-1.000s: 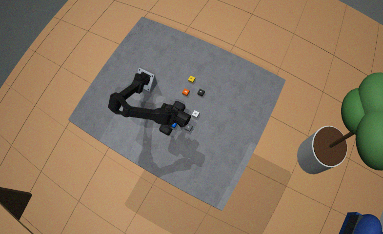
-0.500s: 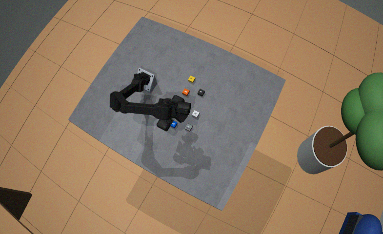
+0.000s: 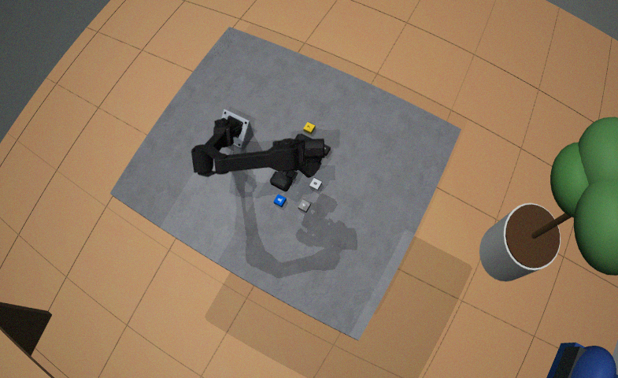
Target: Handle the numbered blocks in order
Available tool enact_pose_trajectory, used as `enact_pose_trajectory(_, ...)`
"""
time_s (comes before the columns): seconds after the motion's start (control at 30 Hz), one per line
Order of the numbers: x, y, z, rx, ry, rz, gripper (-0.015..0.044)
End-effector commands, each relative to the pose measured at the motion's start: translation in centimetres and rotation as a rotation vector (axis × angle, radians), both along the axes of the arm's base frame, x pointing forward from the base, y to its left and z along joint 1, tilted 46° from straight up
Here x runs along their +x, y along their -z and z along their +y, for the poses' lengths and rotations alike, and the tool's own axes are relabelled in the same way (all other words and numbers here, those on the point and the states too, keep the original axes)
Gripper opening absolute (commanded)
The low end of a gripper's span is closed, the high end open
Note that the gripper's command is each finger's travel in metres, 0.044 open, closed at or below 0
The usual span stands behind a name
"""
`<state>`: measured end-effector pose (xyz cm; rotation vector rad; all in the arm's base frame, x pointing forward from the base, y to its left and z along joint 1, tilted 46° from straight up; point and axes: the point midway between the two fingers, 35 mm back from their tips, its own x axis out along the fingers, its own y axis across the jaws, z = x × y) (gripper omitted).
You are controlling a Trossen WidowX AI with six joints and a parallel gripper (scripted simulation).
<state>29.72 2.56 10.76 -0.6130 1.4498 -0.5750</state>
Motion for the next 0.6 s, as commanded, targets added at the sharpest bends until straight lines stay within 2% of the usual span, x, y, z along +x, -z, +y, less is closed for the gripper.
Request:
enact_pose_trajectory(0.0, -0.6, 4.8, 5.2, 0.013, -0.005, 0.012, 0.0120)
enact_pose_trajectory(0.3, -5.9, 14.8, 13.7, -0.017, 0.009, 0.010, 0.0120)
enact_pose_trajectory(0.53, -6.3, 15.4, 14.0, -0.021, 0.010, 0.009, 0.0120)
enact_pose_trajectory(0.57, -6.3, 15.6, 13.8, -0.021, 0.010, 0.008, 0.0146)
